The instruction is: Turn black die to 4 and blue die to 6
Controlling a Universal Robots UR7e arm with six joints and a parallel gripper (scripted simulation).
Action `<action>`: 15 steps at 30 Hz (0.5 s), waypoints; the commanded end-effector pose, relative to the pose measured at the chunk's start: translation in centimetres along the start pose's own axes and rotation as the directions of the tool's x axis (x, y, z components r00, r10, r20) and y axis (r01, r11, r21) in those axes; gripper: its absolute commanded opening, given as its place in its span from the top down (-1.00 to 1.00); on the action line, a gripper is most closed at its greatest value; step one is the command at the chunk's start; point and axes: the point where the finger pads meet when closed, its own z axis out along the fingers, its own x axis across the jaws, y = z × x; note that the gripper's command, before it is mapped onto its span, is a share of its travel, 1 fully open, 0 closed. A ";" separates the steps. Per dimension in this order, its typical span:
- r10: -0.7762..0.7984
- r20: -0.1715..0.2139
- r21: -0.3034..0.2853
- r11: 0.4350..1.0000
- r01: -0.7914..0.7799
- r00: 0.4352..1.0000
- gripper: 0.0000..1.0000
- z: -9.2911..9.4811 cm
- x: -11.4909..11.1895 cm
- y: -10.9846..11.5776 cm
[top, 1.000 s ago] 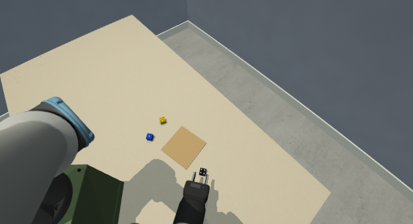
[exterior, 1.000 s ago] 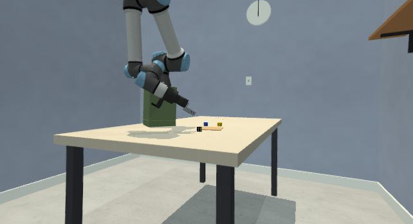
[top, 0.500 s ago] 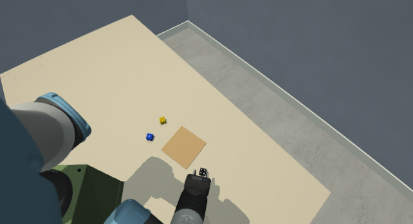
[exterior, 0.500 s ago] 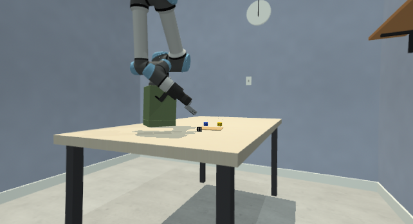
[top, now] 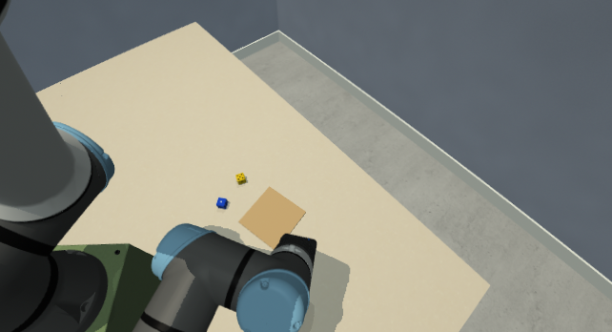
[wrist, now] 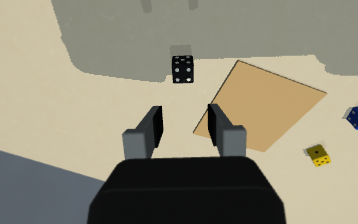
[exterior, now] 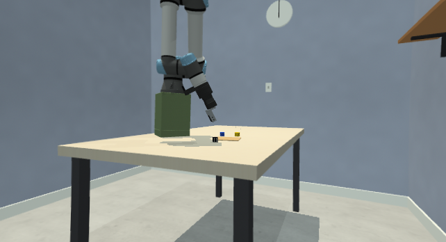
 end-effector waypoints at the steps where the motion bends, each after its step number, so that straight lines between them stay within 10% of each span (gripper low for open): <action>1: 0.000 0.004 0.137 0.991 0.000 1.000 -0.57 -0.1 -0.1 0.8; 15: -0.006 0.019 0.411 0.912 -0.002 1.000 -0.57 -0.5 -0.2 2.5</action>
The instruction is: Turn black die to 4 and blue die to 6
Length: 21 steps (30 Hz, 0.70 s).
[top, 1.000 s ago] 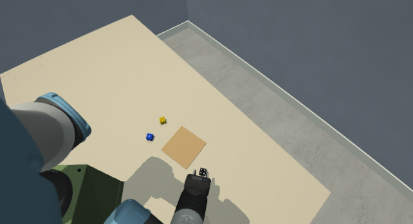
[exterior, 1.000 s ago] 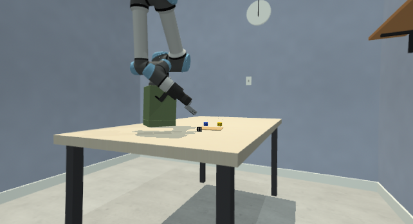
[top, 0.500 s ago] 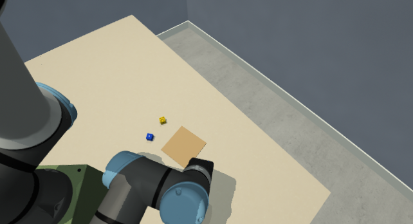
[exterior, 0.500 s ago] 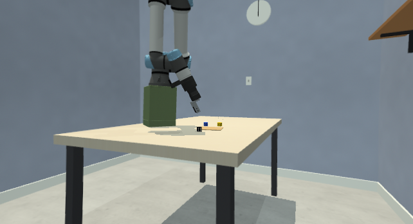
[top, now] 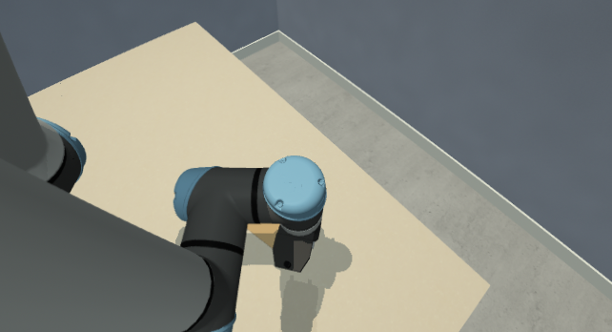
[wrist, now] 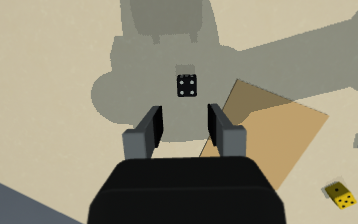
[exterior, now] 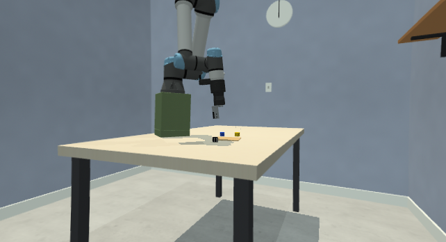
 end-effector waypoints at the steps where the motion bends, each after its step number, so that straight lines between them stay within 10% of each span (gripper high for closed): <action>1: 0.000 0.001 0.061 0.998 0.000 1.000 -0.57 -0.2 0.0 0.3; 11: -0.002 0.004 0.105 0.994 0.002 1.000 -0.57 -0.3 0.0 0.5; 12: -0.002 0.004 0.105 0.994 0.002 1.000 -1.00 -0.3 0.0 0.5; 21: -0.002 0.004 0.105 0.994 0.002 1.000 -1.00 -0.3 0.0 0.5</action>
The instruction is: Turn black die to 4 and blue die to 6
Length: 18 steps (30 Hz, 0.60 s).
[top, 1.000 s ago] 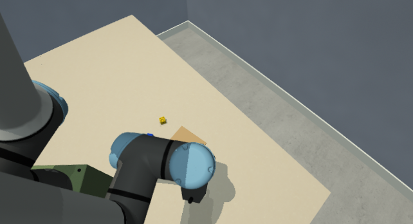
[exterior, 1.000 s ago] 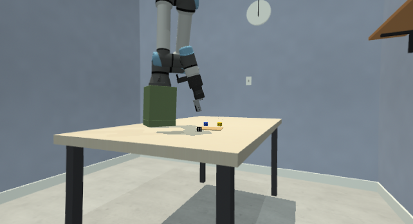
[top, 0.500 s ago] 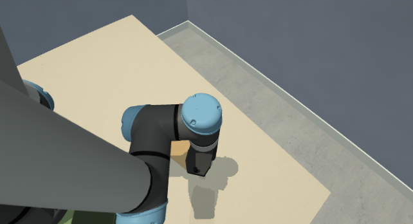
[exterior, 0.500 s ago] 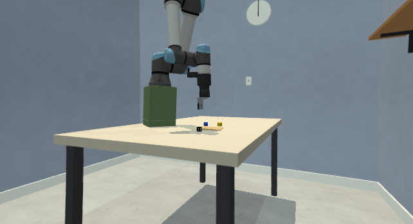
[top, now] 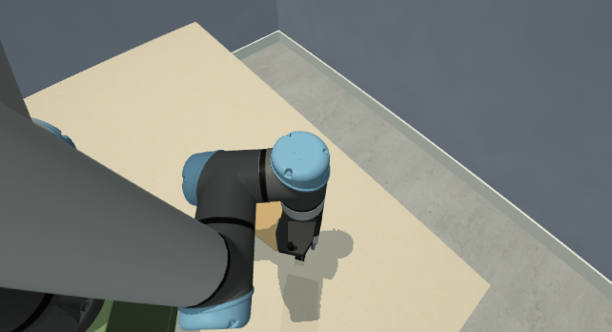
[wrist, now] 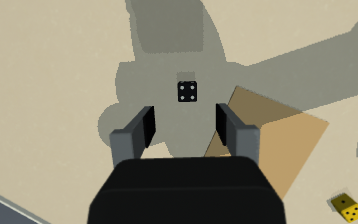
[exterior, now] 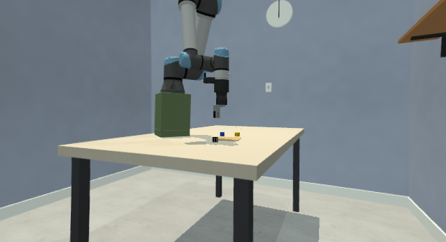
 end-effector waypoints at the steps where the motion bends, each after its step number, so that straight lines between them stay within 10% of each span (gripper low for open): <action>1: 0.000 0.001 0.000 1.000 0.000 1.000 -1.00 0.0 0.0 0.0; 18: -0.120 0.000 0.000 0.993 0.120 0.993 -1.00 0.3 -0.2 -0.2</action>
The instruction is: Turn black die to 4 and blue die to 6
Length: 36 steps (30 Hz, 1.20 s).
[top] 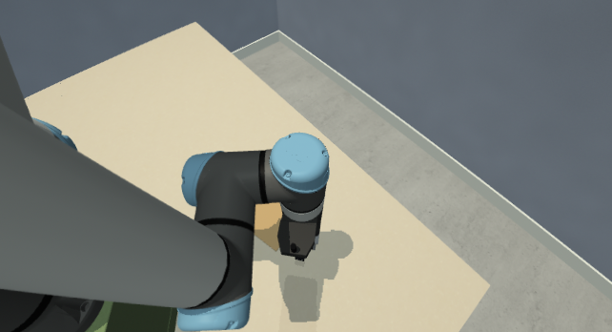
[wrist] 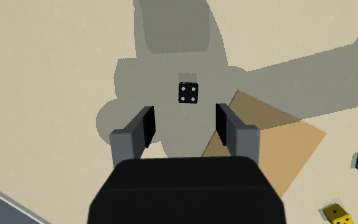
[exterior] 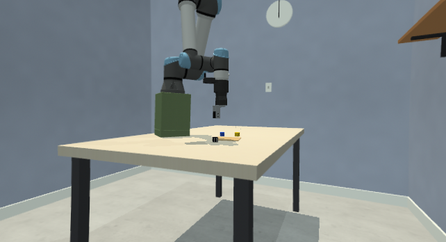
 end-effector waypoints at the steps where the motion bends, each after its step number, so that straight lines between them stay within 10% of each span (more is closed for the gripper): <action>1: -0.076 0.000 0.000 0.997 0.076 0.997 -1.00 0.2 -0.1 -0.1; 19: -0.562 -0.004 -0.003 0.827 0.562 0.827 -1.00 1.5 -0.4 -0.7; 27: -0.725 -0.005 -0.005 0.688 0.725 0.688 -1.00 2.0 -0.4 -0.7; 36: -0.918 -0.004 -0.009 0.397 0.918 0.397 -1.00 2.8 -0.2 -0.7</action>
